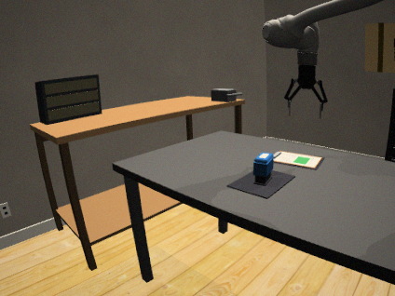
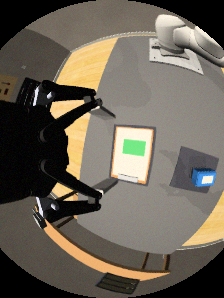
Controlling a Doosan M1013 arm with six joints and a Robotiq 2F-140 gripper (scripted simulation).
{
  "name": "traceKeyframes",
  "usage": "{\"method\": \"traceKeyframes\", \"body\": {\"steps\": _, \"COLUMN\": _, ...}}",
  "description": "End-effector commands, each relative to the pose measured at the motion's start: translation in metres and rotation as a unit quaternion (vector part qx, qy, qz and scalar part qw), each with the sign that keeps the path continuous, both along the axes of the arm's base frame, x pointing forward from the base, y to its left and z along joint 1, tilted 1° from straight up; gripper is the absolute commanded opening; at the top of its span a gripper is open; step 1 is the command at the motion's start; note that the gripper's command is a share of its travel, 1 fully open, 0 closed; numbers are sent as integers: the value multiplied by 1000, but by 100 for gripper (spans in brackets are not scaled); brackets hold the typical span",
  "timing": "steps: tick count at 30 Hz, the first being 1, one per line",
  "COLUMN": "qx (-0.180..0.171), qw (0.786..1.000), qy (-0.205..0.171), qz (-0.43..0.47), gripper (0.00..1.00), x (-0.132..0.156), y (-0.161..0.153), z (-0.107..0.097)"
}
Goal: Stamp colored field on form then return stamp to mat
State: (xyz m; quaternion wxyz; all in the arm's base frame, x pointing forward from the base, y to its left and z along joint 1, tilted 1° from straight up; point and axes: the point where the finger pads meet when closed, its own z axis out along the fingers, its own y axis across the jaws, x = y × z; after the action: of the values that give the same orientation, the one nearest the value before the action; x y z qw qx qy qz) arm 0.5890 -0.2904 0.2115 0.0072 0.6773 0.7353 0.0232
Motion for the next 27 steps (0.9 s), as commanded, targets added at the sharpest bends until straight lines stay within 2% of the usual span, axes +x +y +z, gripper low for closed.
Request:
{"method": "traceKeyframes", "body": {"steps": 1, "qx": -7, "qw": 999, "qy": 11, "qz": -30, "gripper": 54, "x": 0, "y": 1, "z": 0}}
{"method": "traceKeyframes", "body": {"steps": 5, "qx": -7, "qw": 999, "qy": 11, "qz": -31, "gripper": 54, "x": 4, "y": 14, "z": -2}}
{"method": "traceKeyframes", "body": {"steps": 9, "qx": -7, "qw": 999, "qy": 11, "qz": -31, "gripper": 54, "x": 13, "y": 43, "z": -7}}
{"method": "traceKeyframes", "body": {"steps": 11, "qx": -7, "qw": 999, "qy": 11, "qz": -31, "gripper": 54, "x": 13, "y": 43, "z": -7}}
{"method": "traceKeyframes", "body": {"steps": 15, "qx": -7, "qw": 999, "qy": 11, "qz": -31, "gripper": 54, "x": 27, "y": 88, "z": -13}}
{"method": "traceKeyframes", "body": {"steps": 25, "qx": -7, "qw": 999, "qy": 11, "qz": -31, "gripper": 54, "x": 69, "y": 226, "z": -34}}
{"method": "traceKeyframes", "body": {"steps": 27, "qx": -7, "qw": 999, "qy": 11, "qz": -31, "gripper": 54, "x": 73, "y": 238, "z": -36}}
